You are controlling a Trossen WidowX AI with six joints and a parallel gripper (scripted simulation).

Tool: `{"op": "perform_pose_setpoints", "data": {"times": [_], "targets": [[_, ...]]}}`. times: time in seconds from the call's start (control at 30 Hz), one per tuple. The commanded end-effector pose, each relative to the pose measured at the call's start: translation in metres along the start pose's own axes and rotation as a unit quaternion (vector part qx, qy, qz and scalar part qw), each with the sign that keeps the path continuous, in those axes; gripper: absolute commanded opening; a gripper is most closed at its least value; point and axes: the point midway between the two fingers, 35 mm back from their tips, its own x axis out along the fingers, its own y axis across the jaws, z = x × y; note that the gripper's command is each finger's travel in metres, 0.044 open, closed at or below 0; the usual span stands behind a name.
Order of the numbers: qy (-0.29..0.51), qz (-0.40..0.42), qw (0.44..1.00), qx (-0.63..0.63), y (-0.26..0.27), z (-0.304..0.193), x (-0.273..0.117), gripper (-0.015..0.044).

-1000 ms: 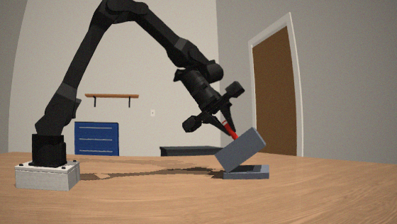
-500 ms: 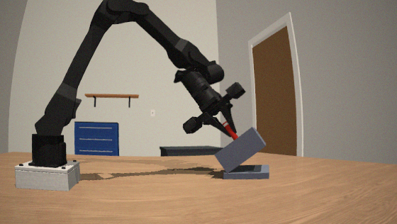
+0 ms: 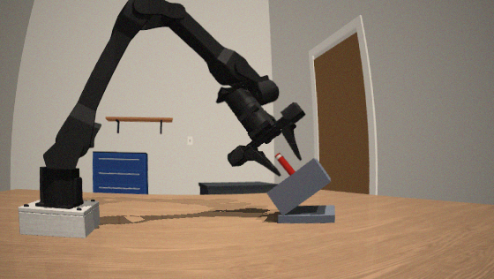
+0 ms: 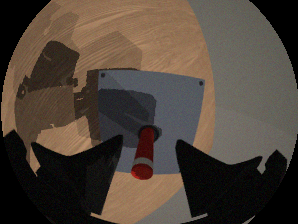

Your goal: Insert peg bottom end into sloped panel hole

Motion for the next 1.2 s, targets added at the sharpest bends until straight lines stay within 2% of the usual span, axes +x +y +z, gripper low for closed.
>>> {"op": "perform_pose_setpoints", "data": {"times": [0.0,0.1,1.17], "targets": [[0.000,0.000,1.000,0.000,0.000,0.000,-0.001,0.0367],[0.000,0.000,1.000,-0.001,0.000,0.001,-0.006,0.0440],[0.001,0.007,1.000,-0.007,0.000,0.007,-0.081,0.0440]]}}
